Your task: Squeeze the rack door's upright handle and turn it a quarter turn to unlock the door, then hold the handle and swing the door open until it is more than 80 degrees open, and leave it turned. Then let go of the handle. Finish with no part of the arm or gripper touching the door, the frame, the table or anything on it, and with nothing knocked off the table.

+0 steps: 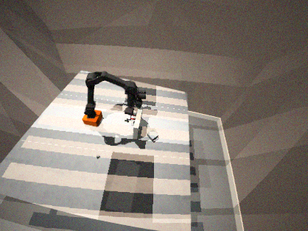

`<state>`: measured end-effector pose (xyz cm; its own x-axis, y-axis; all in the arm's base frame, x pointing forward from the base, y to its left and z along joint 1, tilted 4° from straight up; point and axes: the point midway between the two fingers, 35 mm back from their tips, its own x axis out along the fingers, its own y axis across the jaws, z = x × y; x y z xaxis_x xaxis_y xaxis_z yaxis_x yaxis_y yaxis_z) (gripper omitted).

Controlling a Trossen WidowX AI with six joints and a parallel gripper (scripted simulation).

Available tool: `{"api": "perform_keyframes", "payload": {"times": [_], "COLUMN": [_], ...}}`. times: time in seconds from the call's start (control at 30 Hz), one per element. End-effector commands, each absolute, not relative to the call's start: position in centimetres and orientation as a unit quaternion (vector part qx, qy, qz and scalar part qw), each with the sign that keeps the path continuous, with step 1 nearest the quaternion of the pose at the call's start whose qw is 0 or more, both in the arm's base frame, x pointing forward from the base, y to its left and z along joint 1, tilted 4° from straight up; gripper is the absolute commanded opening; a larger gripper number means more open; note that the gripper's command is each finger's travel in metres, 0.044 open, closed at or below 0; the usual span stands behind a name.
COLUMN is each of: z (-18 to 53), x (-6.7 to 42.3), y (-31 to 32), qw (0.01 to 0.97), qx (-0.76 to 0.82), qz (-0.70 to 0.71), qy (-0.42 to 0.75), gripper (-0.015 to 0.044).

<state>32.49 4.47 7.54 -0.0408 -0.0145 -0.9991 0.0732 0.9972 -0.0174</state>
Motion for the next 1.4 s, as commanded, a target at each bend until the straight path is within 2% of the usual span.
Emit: {"api": "perform_keyframes", "payload": {"times": [0.0, 0.1, 0.27, 0.7, 1.37], "z": [7.43, 7.43, 7.43, 7.43, 7.42], "x": [32.45, 32.45, 32.45, 32.45, 32.45], "y": [4.47, 4.47, 4.47, 4.47, 4.47], "qw": [0.691, 0.691, 0.692, 0.661, 0.485], "qx": [0.021, 0.021, 0.01, -0.205, -0.493], "qz": [-0.033, -0.033, -0.021, 0.204, 0.508], "qy": [0.721, 0.721, 0.722, 0.693, 0.514], "gripper": [0.0048, 0.0028, 0.0027, 0.0027, 0.0027]}}
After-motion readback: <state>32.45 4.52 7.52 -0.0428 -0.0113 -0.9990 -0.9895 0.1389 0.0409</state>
